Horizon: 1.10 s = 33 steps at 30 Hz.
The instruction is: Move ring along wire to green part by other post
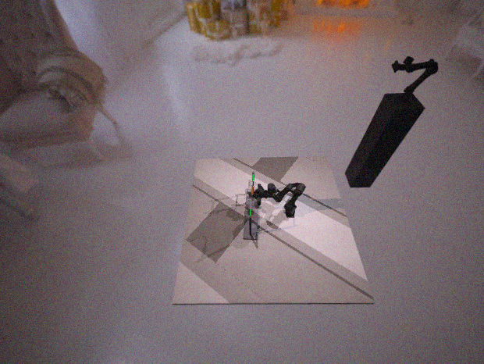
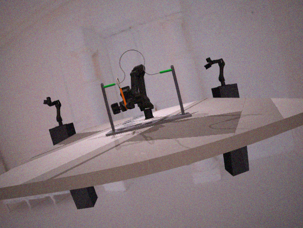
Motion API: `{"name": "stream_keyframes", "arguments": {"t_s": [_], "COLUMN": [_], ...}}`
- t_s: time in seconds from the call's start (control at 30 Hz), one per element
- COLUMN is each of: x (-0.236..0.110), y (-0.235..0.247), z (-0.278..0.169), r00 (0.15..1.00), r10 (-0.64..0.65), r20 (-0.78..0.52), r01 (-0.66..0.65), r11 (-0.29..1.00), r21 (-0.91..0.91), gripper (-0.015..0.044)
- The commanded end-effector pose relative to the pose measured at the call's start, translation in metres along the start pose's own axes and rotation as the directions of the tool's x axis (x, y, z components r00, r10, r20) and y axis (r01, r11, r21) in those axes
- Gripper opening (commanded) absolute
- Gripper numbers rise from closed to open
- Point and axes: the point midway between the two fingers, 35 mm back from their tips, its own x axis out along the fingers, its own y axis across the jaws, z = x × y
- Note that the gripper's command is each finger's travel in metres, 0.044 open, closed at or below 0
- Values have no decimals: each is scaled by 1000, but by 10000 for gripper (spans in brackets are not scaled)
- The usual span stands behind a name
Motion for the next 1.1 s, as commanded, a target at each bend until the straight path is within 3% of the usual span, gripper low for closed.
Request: {"name": "stream_keyframes", "arguments": {"t_s": [0.0, 0.73, 1.07], "x": [-1, -2, -14], "y": [9, 81, 103], "z": [0, 18, 32], "r00": [1000, 999, 993], "r10": [2, 43, 109], "r20": [2, 12, -53], "r01": [-2, -44, -60], "r11": [999, 900, 824], "r21": [41, 433, 564], "gripper": [-150, -150, -150]}}
